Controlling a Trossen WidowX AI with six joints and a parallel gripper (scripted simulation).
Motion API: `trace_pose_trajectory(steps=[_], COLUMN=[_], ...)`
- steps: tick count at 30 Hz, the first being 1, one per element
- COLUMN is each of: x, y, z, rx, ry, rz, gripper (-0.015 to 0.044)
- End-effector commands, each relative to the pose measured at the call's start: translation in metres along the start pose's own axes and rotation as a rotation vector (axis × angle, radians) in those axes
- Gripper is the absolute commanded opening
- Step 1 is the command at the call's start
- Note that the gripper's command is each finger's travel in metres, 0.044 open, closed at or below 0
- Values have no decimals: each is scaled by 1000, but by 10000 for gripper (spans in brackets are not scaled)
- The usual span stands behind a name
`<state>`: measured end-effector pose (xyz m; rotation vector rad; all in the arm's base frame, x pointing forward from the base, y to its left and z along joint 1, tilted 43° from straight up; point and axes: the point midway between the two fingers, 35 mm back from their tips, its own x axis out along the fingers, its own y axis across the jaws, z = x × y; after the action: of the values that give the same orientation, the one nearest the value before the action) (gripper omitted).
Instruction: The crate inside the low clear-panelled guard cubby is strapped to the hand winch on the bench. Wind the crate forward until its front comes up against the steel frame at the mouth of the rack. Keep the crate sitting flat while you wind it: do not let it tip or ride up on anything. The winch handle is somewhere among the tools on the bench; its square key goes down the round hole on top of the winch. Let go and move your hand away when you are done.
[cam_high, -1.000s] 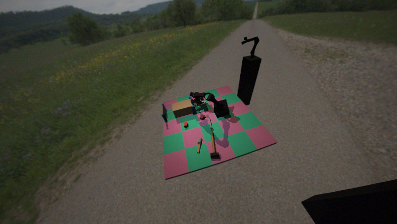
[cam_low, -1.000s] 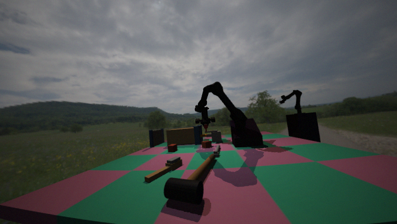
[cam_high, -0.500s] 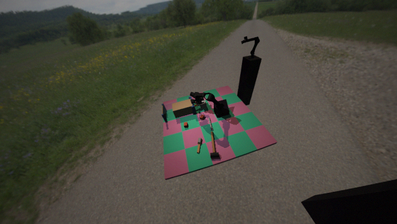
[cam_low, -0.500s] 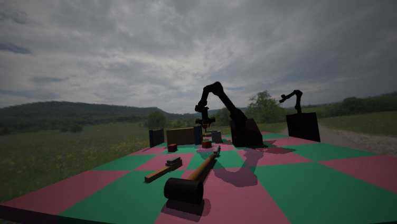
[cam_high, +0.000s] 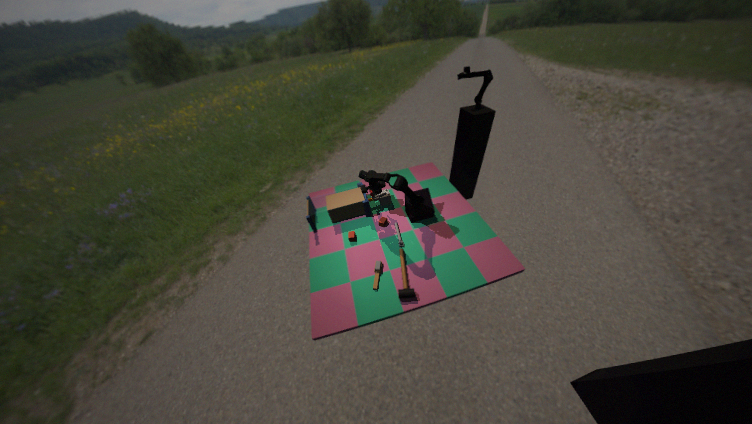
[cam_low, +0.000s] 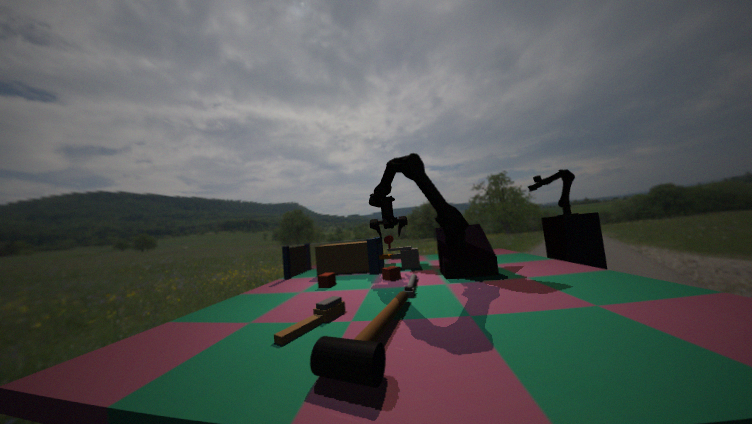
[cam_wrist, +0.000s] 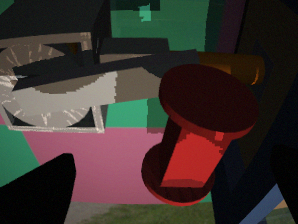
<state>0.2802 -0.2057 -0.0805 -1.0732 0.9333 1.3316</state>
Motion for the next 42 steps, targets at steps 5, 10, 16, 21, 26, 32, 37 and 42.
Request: trace_pose_trajectory(steps=[5,10,16,21,26,32,37,42], x=[-33,-65,-89,-72,-59,-50,-50,-50], y=[0,17,31,52,93,123,123,123], z=[-16,-16,-14,-44,-72,-84,-84,-84], rx=[1,1,2,29,26,13,13,13], ry=[21,21,20,-99,-293,-431,-431,-431], rz=[-11,-8,-7,25,35,8,8,8], gripper=[440,440,440,440,440,440,440,440])
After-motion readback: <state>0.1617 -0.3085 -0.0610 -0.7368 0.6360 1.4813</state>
